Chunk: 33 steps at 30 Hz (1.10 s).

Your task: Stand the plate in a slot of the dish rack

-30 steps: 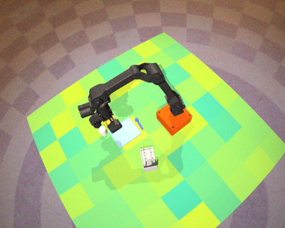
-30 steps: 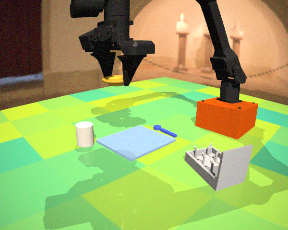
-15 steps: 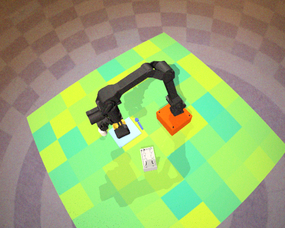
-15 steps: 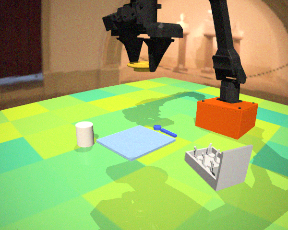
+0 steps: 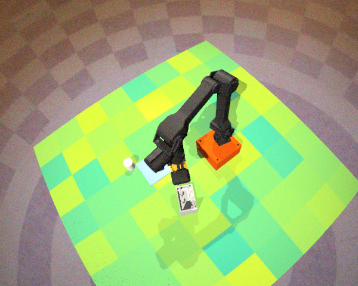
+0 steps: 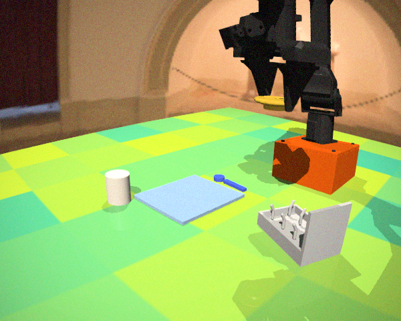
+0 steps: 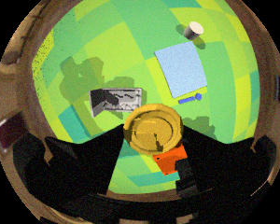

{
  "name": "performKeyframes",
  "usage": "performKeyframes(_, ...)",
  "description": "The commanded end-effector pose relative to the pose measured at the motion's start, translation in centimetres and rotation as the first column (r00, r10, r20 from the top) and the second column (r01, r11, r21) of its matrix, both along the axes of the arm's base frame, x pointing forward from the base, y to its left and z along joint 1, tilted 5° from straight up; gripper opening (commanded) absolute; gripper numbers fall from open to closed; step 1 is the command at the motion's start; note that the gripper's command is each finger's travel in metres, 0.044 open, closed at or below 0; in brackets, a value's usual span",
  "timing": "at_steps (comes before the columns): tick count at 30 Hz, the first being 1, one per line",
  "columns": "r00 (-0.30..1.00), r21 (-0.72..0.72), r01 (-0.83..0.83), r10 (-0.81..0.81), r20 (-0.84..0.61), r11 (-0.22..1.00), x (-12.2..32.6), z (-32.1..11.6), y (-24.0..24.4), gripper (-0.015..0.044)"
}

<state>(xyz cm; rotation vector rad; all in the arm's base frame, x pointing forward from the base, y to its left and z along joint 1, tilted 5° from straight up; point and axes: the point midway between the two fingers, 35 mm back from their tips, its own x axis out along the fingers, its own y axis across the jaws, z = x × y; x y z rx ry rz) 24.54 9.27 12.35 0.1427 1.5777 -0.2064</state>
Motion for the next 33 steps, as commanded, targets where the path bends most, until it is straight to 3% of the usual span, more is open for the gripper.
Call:
performKeyframes(1, 1.0, 0.055, -0.025, 0.025, -0.004, 0.998, 0.5, -1.3, 0.5, 0.0)
performKeyframes(19, 0.952, 0.407, -0.298, 0.238, 0.192, 0.863, 4.9, -8.7, 3.3, 0.0)
performKeyframes(33, 0.813, 0.507, -0.563, 0.326, 0.483, 0.653, 6.4, -12.1, 3.8, 0.0)
